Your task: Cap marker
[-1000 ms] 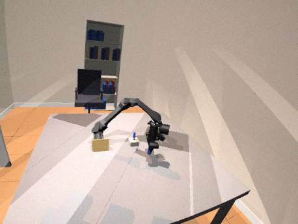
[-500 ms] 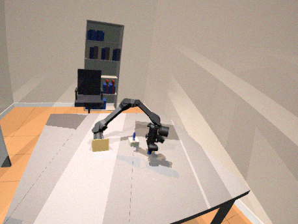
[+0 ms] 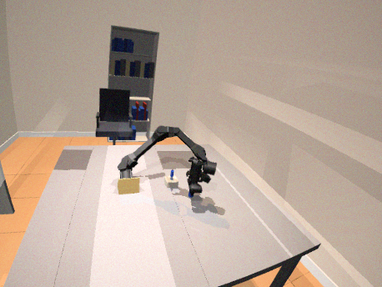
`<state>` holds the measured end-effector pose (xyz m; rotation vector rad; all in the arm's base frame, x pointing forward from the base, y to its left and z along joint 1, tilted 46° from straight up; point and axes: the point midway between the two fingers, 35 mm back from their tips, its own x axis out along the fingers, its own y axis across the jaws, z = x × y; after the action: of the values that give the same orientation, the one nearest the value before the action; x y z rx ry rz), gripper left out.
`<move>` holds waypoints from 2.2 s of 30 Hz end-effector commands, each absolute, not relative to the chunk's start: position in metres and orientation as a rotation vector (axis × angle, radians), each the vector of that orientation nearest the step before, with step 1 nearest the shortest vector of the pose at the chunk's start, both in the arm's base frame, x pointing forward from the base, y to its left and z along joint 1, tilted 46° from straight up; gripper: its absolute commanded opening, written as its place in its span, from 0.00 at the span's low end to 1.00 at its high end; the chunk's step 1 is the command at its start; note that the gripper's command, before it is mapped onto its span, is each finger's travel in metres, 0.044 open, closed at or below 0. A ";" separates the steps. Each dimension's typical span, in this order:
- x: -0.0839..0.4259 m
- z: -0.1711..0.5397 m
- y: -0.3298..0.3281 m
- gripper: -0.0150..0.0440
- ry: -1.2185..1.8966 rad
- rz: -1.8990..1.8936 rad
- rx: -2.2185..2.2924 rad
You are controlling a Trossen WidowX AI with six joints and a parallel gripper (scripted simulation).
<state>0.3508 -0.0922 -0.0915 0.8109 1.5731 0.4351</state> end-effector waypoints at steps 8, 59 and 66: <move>0.354 -0.072 -0.115 0.25 1.564 0.430 0.800; 0.304 0.055 -0.097 0.25 1.569 0.431 0.805; 0.292 0.071 -0.089 0.25 1.569 0.431 0.806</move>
<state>0.2979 -0.0929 0.0662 0.7996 1.5634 0.4320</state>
